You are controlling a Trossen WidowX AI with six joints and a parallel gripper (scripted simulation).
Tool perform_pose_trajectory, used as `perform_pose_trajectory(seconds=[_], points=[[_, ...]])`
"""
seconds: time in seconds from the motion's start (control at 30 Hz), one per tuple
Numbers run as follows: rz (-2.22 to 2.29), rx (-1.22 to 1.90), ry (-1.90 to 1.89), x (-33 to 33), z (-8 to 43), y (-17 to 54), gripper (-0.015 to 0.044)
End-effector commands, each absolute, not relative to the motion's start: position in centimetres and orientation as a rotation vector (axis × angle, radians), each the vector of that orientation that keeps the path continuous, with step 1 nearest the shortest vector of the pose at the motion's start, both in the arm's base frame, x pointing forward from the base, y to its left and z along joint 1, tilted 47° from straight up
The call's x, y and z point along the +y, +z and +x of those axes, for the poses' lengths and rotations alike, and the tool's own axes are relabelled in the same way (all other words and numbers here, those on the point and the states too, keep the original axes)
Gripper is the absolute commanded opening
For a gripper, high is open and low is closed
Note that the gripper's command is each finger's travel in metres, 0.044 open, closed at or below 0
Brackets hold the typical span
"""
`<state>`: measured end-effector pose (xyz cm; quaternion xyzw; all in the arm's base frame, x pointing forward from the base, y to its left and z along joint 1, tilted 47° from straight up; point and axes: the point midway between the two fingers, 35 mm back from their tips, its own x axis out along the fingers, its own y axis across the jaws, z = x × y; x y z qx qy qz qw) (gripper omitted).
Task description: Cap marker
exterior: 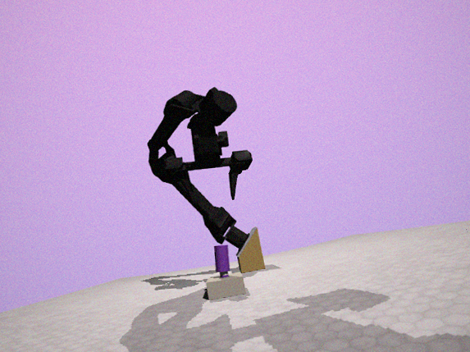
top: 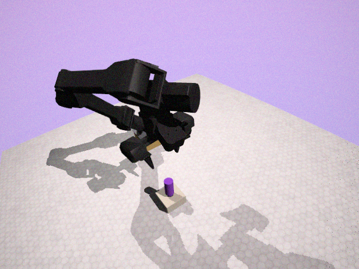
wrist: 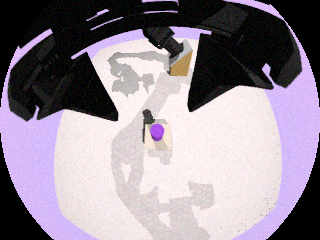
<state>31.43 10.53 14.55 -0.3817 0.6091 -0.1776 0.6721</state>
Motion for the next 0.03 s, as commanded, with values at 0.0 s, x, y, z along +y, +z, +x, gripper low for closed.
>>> perform_pose_trajectory(seconds=[0.0], points=[[-0.855,1.374,-0.403,10.55,31.39,14.51,0.0440]])
